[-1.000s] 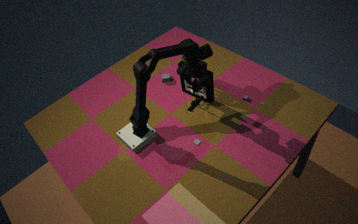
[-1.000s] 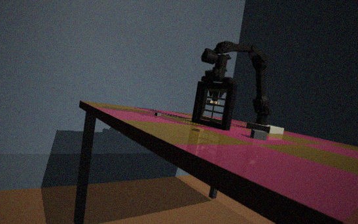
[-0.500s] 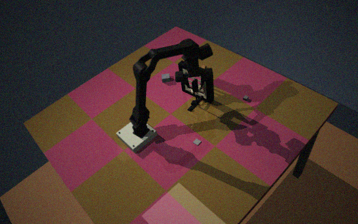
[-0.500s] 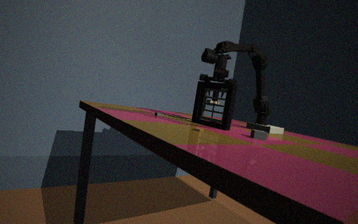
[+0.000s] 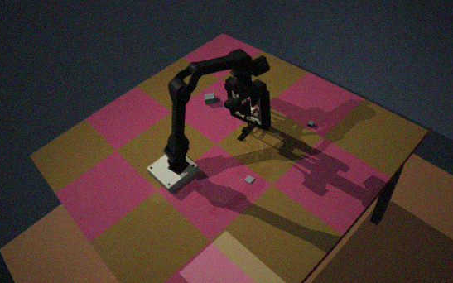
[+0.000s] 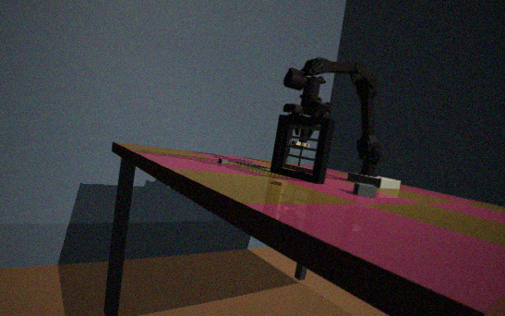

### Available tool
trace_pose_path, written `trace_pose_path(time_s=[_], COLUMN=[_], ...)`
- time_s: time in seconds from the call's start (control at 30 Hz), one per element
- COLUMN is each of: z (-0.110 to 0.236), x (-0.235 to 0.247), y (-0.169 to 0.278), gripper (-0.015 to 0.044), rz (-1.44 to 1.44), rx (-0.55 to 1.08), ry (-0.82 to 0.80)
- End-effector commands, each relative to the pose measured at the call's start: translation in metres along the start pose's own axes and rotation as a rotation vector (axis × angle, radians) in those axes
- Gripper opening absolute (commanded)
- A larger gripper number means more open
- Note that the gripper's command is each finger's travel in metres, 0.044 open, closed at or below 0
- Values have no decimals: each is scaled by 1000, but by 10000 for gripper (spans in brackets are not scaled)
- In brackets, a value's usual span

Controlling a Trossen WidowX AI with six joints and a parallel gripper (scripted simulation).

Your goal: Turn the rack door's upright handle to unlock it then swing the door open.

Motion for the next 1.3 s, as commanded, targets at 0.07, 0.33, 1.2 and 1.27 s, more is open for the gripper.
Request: trace_pose_path(time_s=[0.07,0.33,1.2,1.27], z=[-1,-1,-1,-1], x=[-1,-1,-1,-1], y=[-5,-5,-5,-5], gripper=[289,289,149,135], rz=[307,339,339,339], rx=[-8,-8,-8,-8], ry=[6,6,6,6])
Point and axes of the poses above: the point midway between the two fingers, 35 mm back from their tips, its own z axis back along the fingers, its own x axis across the jaws, y = z × x, the point moved 1 cm from there along z, back along the fingers, and after that the axes turned 7 degrees about -z, right-handed, at the moved point
